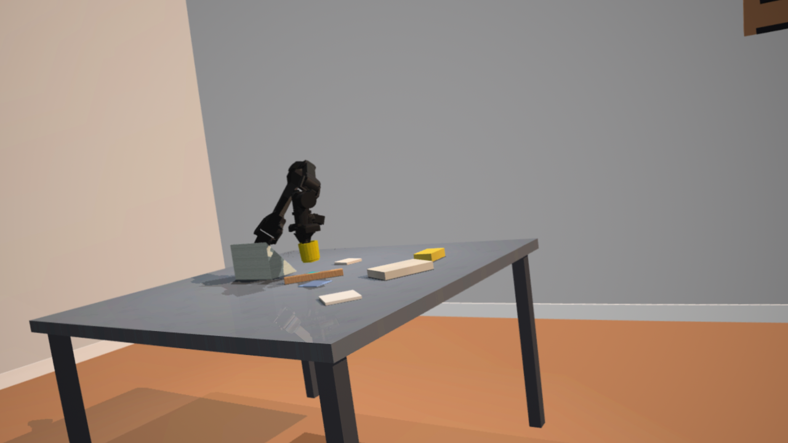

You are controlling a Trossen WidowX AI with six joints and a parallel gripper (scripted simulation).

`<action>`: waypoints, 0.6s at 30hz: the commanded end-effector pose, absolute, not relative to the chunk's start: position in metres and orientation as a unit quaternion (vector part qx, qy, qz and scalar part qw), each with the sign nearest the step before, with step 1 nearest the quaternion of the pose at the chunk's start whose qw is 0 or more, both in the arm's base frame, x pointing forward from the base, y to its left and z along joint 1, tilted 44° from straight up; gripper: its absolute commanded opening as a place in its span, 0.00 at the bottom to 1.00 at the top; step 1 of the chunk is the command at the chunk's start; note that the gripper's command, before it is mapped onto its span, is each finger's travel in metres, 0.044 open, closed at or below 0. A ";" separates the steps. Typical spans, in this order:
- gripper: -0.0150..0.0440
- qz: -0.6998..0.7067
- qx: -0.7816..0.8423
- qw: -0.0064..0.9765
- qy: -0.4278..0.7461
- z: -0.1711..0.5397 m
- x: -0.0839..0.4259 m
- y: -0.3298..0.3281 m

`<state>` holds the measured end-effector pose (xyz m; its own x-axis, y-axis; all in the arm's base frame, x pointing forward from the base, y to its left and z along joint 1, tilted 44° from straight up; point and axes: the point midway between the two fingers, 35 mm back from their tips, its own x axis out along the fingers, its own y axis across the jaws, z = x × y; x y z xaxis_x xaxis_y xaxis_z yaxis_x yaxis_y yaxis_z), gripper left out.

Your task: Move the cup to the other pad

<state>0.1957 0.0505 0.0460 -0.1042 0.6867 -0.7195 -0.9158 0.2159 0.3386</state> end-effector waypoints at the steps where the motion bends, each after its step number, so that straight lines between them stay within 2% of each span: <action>1: 0.25 0.611 -0.134 0.657 0.421 0.045 0.194 0.054; 18: 0.25 0.611 -0.134 0.657 0.422 0.030 0.192 0.069</action>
<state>0.1929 0.0651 0.0329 -0.1006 0.6854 -0.7212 -0.9171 0.2172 0.3344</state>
